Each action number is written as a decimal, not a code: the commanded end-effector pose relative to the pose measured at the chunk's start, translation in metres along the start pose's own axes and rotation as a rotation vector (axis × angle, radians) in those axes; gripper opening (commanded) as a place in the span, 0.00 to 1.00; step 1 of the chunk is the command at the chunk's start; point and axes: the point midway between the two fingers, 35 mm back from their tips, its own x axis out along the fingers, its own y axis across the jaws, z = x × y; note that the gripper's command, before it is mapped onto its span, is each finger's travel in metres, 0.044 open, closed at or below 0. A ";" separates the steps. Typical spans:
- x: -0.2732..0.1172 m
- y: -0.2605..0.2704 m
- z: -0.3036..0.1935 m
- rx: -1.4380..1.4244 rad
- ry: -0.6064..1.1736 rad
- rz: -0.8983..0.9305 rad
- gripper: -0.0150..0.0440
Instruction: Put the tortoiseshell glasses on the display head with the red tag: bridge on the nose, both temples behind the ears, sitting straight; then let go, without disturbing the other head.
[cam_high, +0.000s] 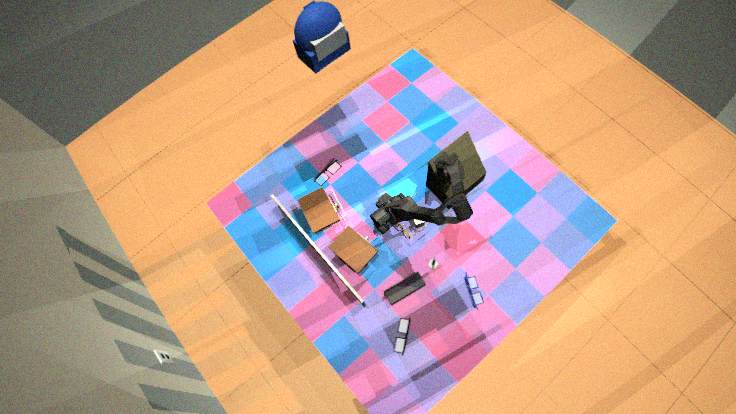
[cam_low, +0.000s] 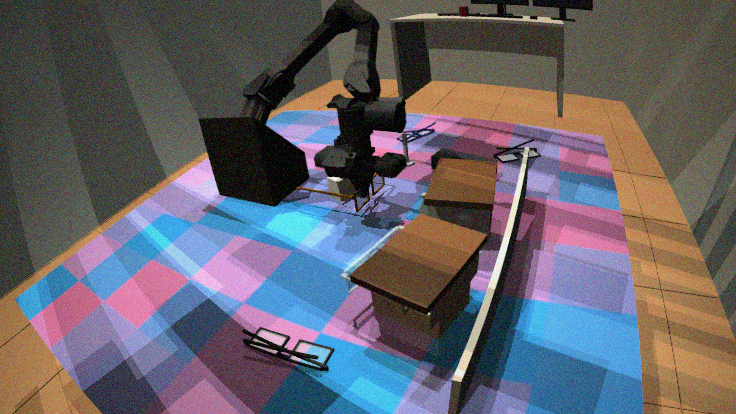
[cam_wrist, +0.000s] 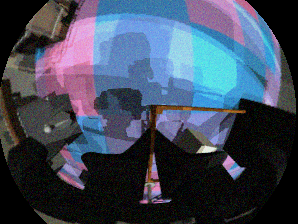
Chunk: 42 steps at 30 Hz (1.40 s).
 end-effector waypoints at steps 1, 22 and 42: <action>-0.020 0.006 0.001 -0.012 -0.007 0.014 0.25; -0.097 0.007 0.030 0.175 0.023 0.019 0.25; -0.137 -0.008 0.119 0.986 0.199 0.038 0.25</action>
